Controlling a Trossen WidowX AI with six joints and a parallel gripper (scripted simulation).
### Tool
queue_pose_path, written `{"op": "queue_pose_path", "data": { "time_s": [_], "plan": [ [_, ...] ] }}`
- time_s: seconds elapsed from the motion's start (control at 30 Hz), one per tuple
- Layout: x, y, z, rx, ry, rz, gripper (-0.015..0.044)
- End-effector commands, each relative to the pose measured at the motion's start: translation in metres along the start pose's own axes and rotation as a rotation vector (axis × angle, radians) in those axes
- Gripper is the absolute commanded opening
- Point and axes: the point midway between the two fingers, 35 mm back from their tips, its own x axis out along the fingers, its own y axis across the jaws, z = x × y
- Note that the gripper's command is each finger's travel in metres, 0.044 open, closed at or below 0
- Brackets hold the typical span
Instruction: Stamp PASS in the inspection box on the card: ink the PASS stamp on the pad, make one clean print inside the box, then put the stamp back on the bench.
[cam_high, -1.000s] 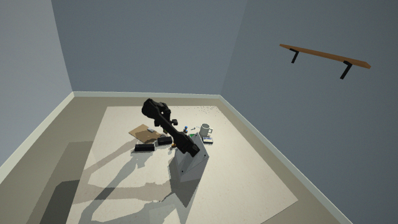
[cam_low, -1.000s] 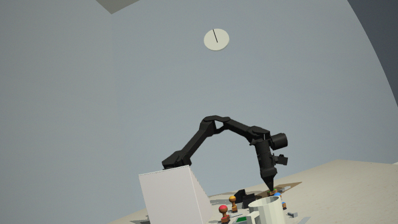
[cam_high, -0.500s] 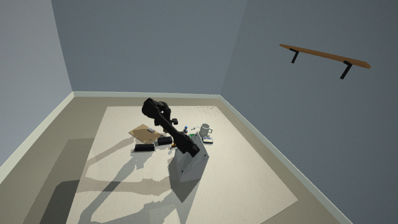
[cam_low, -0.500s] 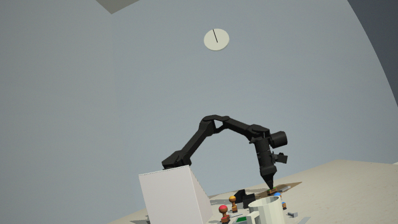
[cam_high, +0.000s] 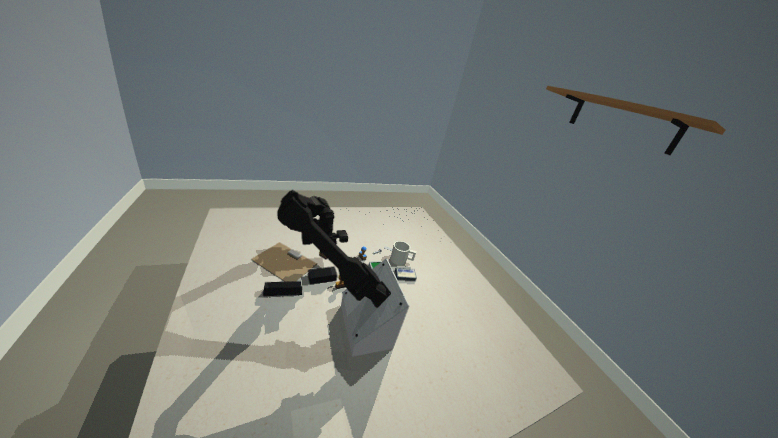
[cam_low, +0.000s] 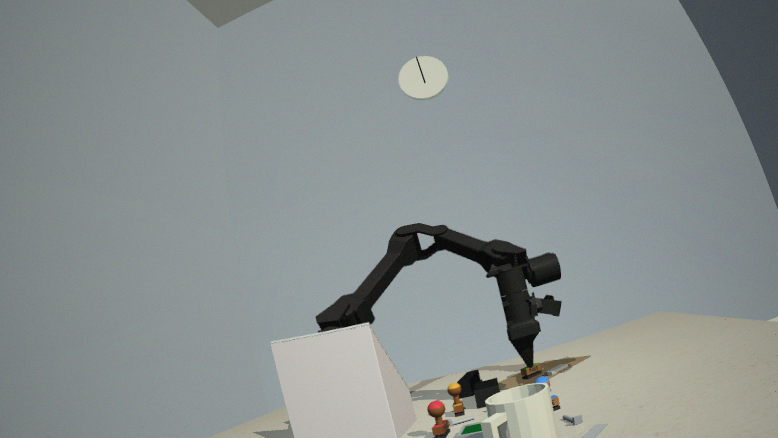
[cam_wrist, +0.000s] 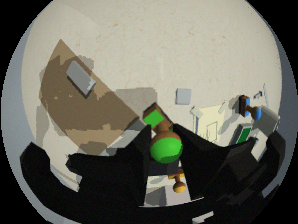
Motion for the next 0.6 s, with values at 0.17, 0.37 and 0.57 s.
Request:
{"op": "queue_pose_path", "data": {
  "time_s": [0.17, 0.37, 0.57],
  "plan": [
    [-0.0065, 0.0007, 0.0009, -0.006, -0.005, 0.004, 0.0],
    [-0.0095, 0.0005, 0.0009, -0.006, -0.005, 0.004, 0.0],
    [-0.0125, 0.0004, 0.0008, -0.006, -0.005, 0.004, 0.0]
  ]
}}
